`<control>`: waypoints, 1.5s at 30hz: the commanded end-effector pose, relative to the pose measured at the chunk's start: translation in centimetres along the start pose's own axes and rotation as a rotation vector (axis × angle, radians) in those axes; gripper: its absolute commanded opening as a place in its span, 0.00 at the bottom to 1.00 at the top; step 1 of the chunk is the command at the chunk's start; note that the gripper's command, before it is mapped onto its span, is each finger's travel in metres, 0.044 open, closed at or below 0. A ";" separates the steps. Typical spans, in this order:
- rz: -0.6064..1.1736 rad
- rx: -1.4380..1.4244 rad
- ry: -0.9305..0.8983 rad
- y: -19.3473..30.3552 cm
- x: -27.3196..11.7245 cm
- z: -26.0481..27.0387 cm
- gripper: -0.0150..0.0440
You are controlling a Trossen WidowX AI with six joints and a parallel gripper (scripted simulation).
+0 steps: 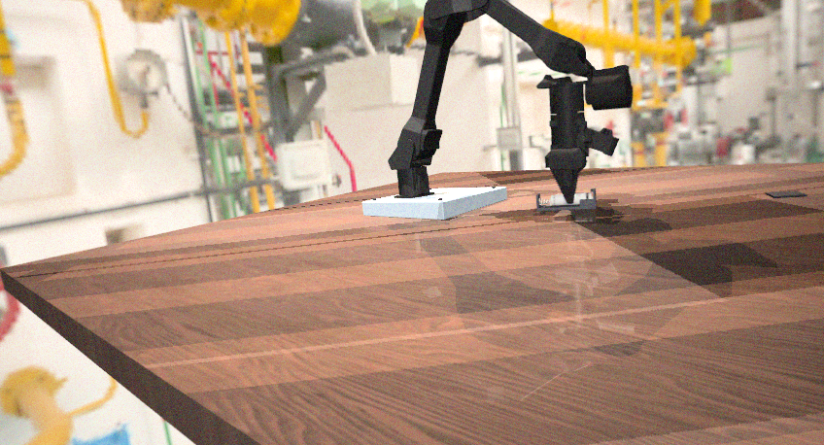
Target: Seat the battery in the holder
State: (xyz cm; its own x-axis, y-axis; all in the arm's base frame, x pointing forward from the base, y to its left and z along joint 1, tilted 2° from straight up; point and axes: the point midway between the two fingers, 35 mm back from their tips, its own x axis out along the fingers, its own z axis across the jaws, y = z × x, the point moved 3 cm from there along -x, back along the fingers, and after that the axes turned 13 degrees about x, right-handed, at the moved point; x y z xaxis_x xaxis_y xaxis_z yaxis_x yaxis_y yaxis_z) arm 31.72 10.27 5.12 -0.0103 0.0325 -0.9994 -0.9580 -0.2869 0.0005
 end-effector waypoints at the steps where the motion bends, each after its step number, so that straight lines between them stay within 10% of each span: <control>1: 0.007 0.004 0.002 -0.2 0.1 0.0 0.36; 23: 0.008 0.001 0.000 -0.1 -1.4 0.0 0.53; 34: 0.008 0.001 0.000 -0.1 -8.3 0.0 1.00; 45: 0.008 0.001 0.000 -0.2 -8.5 0.0 1.00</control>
